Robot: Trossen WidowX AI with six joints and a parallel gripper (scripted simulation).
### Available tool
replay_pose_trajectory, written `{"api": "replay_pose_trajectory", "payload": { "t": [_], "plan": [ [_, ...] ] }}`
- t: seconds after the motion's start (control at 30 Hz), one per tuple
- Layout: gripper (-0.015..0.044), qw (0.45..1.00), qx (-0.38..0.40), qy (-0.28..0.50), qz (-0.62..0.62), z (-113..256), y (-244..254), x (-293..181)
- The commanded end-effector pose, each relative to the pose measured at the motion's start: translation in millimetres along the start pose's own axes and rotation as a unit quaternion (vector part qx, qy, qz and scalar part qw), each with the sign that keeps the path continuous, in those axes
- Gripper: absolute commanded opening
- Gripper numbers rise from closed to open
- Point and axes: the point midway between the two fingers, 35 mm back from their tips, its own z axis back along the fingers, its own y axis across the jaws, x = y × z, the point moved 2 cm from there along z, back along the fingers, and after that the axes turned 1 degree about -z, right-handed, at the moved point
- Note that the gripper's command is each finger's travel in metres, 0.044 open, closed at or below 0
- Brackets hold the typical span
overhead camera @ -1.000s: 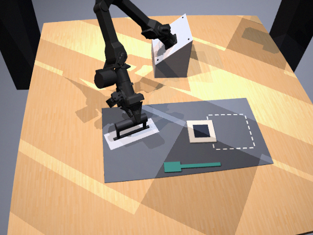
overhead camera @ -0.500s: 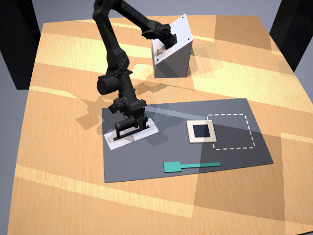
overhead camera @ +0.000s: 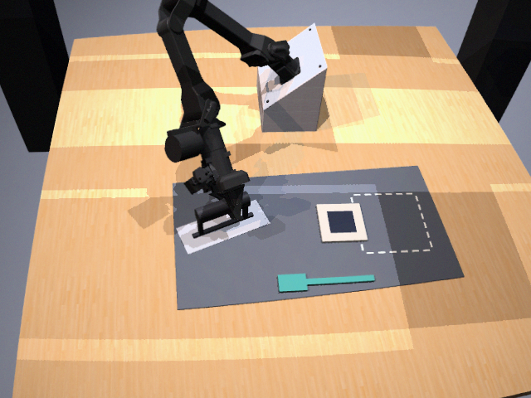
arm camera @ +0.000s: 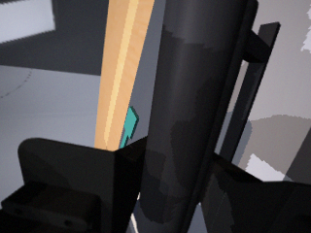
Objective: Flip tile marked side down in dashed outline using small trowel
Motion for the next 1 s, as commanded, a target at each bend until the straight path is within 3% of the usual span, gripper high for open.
{"api": "replay_pose_trajectory", "payload": {
  "t": [0.0, 0.37, 0.97],
  "plan": [
    [0.0076, 1.000, 0.000, -0.001, -0.001, -0.3, 0.4, 0.5],
    [0.0003, 1.000, 0.000, -0.001, -0.001, -0.3, 0.4, 0.5],
    [0.0000, 1.000, 0.001, 0.000, -0.001, 38.4, 46.3, -0.5]
  ]
}}
